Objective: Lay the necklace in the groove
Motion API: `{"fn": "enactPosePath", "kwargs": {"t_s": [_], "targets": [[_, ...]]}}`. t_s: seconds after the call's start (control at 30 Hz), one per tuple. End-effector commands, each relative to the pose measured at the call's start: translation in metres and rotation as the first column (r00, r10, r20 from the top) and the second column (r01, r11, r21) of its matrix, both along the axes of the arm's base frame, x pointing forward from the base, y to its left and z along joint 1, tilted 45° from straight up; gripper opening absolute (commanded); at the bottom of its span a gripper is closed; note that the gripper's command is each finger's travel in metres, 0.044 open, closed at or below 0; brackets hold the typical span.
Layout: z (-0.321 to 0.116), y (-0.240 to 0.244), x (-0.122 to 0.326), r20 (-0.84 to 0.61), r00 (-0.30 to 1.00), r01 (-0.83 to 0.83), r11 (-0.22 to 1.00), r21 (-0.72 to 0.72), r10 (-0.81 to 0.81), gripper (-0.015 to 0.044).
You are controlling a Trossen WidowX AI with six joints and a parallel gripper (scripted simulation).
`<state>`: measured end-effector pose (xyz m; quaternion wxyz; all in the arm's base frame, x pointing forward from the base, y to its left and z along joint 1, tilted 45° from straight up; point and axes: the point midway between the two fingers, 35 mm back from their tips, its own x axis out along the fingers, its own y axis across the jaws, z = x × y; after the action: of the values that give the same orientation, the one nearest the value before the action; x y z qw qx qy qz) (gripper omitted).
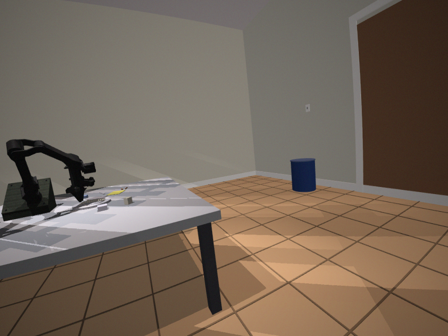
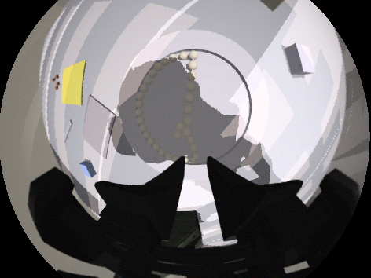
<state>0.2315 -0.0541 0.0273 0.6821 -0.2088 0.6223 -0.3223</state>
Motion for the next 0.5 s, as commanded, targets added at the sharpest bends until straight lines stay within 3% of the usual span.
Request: {"fn": "enactPosePath", "kwargs": {"t_s": [0.0, 0.27, 0.4, 0.47], "targets": [[-0.0052, -0.0046, -0.0006, -0.010, 1.000, -0.005, 1.000, -0.007, 0.005, 0.0120], [-0.0113, -0.0107, -0.0012, -0.013, 1.000, -0.005, 1.000, -0.008, 0.005, 0.0120], [-0.0091, -0.0091, -0.0009, -0.005, 1.000, 0.001, 1.000, -0.002, -0.001, 0.0015], [-0.0091, -0.0091, -0.0009, -0.005, 1.000, 0.001, 1.000, -0.002, -0.001, 0.0000]]}}
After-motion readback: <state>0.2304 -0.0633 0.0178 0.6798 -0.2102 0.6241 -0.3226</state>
